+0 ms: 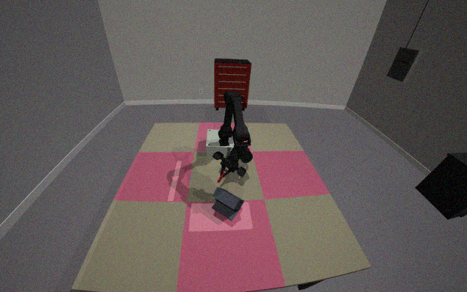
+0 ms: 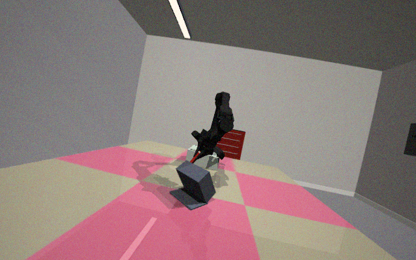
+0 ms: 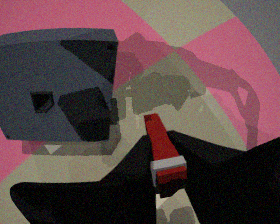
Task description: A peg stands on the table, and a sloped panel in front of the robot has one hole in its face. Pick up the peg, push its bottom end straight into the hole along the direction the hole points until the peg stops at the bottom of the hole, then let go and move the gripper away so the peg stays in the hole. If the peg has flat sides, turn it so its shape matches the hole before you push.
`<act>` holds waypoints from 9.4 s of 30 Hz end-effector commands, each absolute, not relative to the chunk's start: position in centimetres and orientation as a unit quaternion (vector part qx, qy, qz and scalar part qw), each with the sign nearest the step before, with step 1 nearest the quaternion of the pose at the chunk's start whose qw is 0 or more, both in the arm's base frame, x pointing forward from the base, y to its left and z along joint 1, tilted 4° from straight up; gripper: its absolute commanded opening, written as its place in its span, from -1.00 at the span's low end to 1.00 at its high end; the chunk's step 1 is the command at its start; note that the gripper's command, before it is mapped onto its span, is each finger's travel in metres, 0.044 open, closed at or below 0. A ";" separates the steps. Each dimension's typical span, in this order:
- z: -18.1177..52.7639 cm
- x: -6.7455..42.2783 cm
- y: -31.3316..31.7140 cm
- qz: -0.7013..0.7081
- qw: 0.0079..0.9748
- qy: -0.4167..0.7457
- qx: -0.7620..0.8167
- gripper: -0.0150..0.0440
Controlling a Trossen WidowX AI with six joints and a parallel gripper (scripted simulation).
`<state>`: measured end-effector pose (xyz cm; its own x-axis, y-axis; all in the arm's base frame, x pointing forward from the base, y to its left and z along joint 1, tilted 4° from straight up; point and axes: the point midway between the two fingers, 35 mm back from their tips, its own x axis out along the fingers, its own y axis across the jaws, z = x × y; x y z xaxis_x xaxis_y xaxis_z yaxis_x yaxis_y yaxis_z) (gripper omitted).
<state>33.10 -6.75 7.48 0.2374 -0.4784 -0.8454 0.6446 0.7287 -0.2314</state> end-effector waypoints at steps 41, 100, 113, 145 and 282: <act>8.6 34.0 -1.7 -0.381 0.830 0.394 0.103 -0.49; 8.3 36.0 1.8 -0.371 0.872 0.279 0.154 -0.49; 7.5 36.8 1.3 -0.370 0.875 0.268 0.158 -0.49; 6.2 38.3 -0.2 -0.371 0.878 0.258 0.162 -0.49; 7.9 36.6 2.6 -0.370 0.876 0.263 0.163 1.00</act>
